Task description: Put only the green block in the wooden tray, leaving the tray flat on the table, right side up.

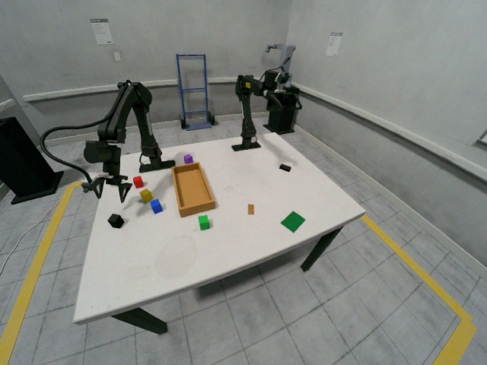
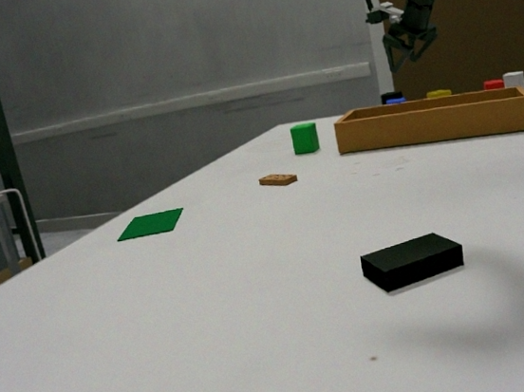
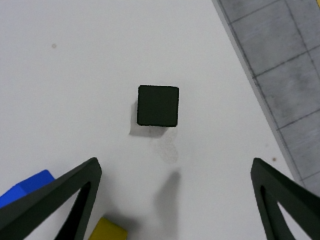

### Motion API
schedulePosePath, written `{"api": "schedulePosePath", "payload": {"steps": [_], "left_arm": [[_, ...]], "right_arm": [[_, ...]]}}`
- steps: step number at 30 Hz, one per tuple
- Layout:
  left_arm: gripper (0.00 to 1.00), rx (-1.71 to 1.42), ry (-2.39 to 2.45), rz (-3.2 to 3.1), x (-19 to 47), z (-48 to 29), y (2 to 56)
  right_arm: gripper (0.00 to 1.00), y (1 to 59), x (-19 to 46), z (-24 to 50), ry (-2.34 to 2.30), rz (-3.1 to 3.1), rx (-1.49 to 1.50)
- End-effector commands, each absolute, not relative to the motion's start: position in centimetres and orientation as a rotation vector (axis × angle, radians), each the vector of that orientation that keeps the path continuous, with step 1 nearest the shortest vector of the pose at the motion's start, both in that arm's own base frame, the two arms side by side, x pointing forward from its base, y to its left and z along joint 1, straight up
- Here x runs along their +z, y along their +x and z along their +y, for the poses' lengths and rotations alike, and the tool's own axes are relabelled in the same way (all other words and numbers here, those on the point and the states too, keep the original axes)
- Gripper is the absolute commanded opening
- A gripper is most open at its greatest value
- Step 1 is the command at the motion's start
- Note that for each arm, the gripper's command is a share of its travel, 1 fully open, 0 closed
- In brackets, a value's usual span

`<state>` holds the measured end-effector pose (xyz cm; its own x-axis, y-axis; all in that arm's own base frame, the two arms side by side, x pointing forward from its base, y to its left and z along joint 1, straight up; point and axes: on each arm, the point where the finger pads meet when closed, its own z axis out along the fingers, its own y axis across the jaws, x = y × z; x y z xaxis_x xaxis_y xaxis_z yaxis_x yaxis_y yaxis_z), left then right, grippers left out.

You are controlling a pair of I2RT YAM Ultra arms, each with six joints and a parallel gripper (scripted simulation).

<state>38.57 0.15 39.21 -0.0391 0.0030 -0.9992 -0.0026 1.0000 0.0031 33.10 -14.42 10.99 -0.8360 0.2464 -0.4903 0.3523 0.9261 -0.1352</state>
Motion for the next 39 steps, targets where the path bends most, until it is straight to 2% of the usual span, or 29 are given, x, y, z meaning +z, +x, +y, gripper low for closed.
{"api": "schedulePosePath", "payload": {"steps": [1, 14, 20, 22, 32, 39], "left_arm": [[1.00, 0.002, 0.000, 1.590, 40.0, 0.1, 38.4], [1.00, 0.002, 0.000, 1.590, 40.0, 0.1, 38.4], [1.00, 0.002, 0.000, 1.590, 40.0, 0.1, 38.4], [1.00, 0.002, 0.000, 1.590, 40.0, 0.1, 38.4], [1.00, 0.002, 0.000, 1.590, 40.0, 0.1, 38.4], [1.00, 0.002, 0.000, 1.590, 40.0, 0.1, 38.4]], "right_arm": [[1.00, 34.7, 13.1, -15.0, 0.430, 2.531, -0.313], [1.00, 34.7, 13.0, -13.2, 0.400, 2.543, -0.310], [1.00, 37.9, 13.0, -5.9, 0.168, 2.548, -0.240], [1.00, 37.9, 13.0, -5.9, 0.168, 2.548, -0.240], [1.00, 42.0, 12.6, 10.1, -0.369, 2.548, -0.077], [1.00, 43.2, 12.6, 14.1, -0.493, 2.525, -0.045]]}}
